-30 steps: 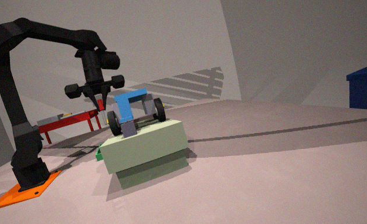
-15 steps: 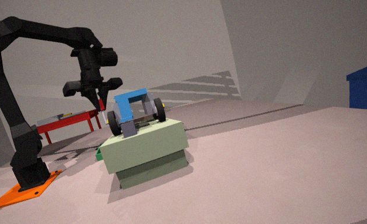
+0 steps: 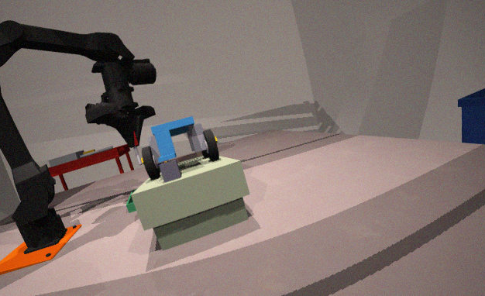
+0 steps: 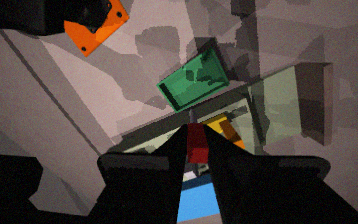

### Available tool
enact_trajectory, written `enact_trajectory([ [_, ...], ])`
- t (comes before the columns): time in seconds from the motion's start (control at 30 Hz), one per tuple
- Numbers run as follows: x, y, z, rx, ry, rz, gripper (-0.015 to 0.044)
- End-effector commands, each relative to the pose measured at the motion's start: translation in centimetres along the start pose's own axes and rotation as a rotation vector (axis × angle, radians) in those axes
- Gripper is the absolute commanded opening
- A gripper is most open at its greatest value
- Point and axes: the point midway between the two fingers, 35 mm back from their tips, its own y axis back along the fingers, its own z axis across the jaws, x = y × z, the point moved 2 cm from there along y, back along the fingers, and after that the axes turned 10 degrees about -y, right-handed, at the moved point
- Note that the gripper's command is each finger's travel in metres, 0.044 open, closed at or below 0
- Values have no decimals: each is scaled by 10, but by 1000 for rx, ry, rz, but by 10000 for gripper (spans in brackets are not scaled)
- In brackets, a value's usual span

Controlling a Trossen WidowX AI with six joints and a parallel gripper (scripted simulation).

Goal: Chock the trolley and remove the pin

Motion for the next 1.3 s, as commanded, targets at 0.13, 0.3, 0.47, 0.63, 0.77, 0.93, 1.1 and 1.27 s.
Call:
enact_trajectory([
  [0.13,2,0,1,29,213,-33,0],
  [0.3,4,0,2,52,361,-50,0],
  [0.47,5,0,3,78,509,-63,0],
  [0.63,5,0,3,87,552,-66,0],
  [0.77,4,-1,4,86,552,-66,0],
  [0.93,-5,-11,9,85,552,-67,0],
  [1.1,-11,-19,13,85,552,-68,0],
  [1.27,-11,-22,13,109,551,-82,0],
])
